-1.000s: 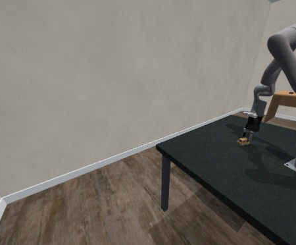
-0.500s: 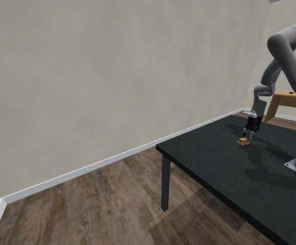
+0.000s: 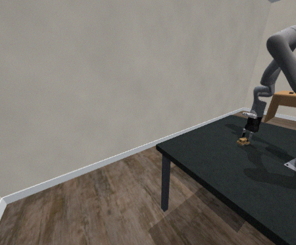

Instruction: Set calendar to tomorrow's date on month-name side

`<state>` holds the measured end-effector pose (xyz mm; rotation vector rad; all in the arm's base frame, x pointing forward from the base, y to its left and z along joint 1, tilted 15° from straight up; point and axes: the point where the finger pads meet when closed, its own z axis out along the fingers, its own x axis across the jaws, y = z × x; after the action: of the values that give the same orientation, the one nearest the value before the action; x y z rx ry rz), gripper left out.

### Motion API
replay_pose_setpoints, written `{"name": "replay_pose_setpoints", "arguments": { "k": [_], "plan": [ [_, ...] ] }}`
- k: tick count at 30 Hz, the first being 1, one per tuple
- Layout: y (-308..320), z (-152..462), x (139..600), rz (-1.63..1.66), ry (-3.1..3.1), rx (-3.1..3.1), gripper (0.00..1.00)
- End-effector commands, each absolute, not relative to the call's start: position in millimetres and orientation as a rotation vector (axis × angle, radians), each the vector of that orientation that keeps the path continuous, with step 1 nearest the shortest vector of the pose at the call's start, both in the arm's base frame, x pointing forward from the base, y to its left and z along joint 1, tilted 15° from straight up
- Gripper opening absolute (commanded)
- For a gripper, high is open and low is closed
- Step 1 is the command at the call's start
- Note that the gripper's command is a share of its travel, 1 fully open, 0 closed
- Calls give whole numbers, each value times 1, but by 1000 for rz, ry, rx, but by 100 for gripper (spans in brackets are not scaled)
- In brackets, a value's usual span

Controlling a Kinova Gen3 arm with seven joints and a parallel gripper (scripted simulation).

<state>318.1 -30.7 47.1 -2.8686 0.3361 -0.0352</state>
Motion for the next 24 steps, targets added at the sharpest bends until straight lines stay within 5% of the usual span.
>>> {"name": "replay_pose_setpoints", "arguments": {
  "k": [1, 24],
  "plan": [
    [-30, 43, 317, -28, 340, -2868, 87],
    [-26, 24, 318, -28, 340, -2868, 87]
  ]
}}
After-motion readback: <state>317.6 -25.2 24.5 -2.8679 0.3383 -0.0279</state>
